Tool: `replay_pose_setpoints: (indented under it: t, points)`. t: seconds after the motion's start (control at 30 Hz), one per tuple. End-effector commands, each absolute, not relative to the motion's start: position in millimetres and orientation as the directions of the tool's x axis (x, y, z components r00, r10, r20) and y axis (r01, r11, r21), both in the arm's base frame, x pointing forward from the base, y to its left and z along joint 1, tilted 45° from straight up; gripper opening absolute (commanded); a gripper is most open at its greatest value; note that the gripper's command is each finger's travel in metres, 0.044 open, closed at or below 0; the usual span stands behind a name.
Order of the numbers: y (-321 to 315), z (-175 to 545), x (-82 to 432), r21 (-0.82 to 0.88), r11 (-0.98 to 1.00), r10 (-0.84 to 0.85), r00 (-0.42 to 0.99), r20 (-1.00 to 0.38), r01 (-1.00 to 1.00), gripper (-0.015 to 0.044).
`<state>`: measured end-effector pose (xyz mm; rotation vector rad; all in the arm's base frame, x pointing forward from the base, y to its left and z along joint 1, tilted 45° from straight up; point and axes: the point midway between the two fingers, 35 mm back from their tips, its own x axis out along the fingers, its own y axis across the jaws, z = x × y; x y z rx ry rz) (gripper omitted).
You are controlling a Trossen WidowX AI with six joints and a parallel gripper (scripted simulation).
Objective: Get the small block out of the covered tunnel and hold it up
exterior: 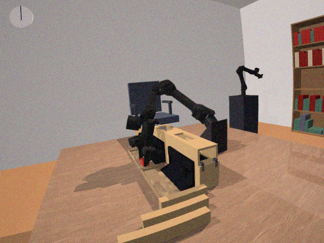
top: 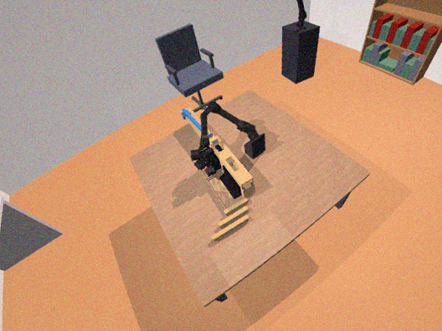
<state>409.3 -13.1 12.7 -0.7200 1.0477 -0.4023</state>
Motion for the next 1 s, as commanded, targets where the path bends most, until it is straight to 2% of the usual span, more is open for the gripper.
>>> replay_pose_setpoints:
  t: [0.0,0.2,0.43,0.6,0.97]
  points:
    - [-13.8,13.8,409.4,-0.710,0.704,-0.623,0.457,-0.635,-0.026,0.0335]
    - [-13.8,13.8,409.4,-0.710,0.704,-0.623,0.457,-0.635,-0.026,0.0177]
    - [-13.8,13.8,409.4,-0.710,0.704,-0.623,0.457,-0.635,-0.026,0.0131]
    - [-5.3,20.0,409.6,-0.707,0.707,-0.621,0.456,-0.638,-0.028,0.0000]
    - [32.0,51.1,405.5,-0.699,0.714,-0.614,0.450,-0.649,-0.034,0.0000]
